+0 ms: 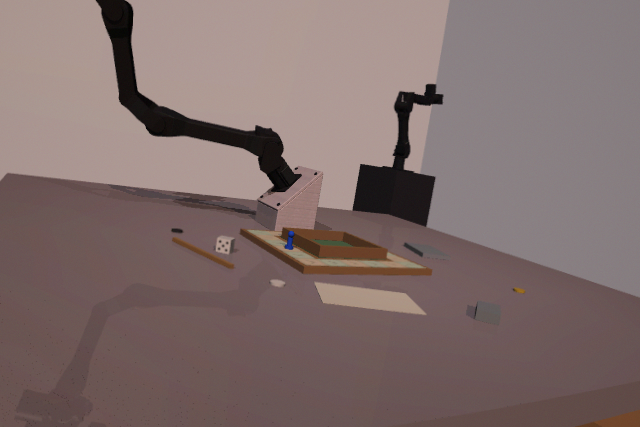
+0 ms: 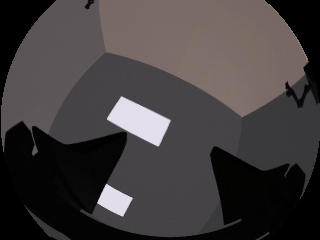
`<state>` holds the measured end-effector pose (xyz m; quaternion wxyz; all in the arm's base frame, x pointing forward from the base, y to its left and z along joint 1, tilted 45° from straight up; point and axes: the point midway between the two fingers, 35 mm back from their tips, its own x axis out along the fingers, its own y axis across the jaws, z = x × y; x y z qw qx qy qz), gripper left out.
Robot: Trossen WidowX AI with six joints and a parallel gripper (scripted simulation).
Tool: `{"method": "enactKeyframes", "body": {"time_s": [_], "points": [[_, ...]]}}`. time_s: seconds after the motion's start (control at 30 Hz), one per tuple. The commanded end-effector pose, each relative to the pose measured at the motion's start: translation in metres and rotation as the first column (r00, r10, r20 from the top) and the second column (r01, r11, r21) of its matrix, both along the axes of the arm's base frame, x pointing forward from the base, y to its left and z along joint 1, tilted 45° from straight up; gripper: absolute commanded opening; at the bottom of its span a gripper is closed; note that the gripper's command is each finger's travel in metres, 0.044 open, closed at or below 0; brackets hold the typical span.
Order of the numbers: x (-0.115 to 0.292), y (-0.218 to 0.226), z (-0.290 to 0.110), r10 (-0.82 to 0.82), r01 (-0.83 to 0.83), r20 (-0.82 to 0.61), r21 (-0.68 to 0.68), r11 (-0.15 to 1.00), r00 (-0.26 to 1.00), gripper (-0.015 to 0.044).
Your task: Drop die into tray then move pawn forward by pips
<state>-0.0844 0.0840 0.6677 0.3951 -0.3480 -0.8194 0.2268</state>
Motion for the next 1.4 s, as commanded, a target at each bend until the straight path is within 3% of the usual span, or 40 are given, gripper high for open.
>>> {"method": "enactKeyframes", "body": {"time_s": [0.0,0.13,0.33,0.67,0.87,1.07,1.23,1.37], "points": [[0.002,0.002,0.0,-0.004,0.004,-0.009,-0.005,1.0,1.0,0.0374],[0.041,0.039,-0.005,-0.099,0.081,-0.188,-0.105,0.991,0.977,0.0275],[0.123,0.087,-0.027,-0.295,0.186,-0.479,-0.263,0.947,0.827,0.0275],[0.277,0.108,-0.097,-0.537,0.302,-0.799,-0.459,0.835,0.27,0.0275],[0.355,0.084,-0.151,-0.527,0.36,-0.841,-0.532,0.767,-0.121,0.0275],[0.417,0.037,-0.212,-0.384,0.422,-0.79,-0.59,0.688,-0.478,0.0275],[0.452,-0.013,-0.266,-0.181,0.476,-0.694,-0.636,0.608,-0.697,0.0275],[0.468,-0.059,-0.308,0.017,0.516,-0.597,-0.677,0.524,-0.802,0.0275]]}}
